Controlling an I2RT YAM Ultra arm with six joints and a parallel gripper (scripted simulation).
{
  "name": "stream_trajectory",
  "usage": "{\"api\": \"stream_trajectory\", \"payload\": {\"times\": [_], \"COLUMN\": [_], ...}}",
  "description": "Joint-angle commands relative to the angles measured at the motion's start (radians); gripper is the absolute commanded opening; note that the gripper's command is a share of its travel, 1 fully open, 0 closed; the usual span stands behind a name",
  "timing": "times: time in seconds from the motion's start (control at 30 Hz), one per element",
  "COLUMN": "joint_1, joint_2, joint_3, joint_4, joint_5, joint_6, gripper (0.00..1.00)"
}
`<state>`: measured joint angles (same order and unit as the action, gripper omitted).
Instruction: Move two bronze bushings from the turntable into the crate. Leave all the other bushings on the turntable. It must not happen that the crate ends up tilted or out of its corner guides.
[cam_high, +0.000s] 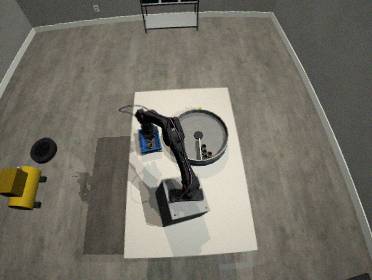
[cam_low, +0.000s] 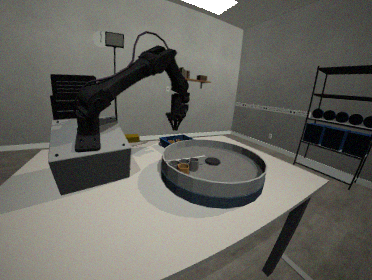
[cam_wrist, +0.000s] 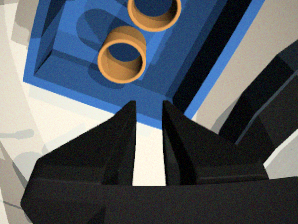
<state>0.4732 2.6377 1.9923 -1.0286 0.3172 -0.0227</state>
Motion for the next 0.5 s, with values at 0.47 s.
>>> {"api": "stream_trajectory", "payload": {"times": [0.47], "joint_1": [0.026], "joint_2": [-0.03], "joint_3": [0.036], "joint_4": [-0.033], "joint_5": [-0.009], "joint_6": [0.017], "gripper": [0.16]}}
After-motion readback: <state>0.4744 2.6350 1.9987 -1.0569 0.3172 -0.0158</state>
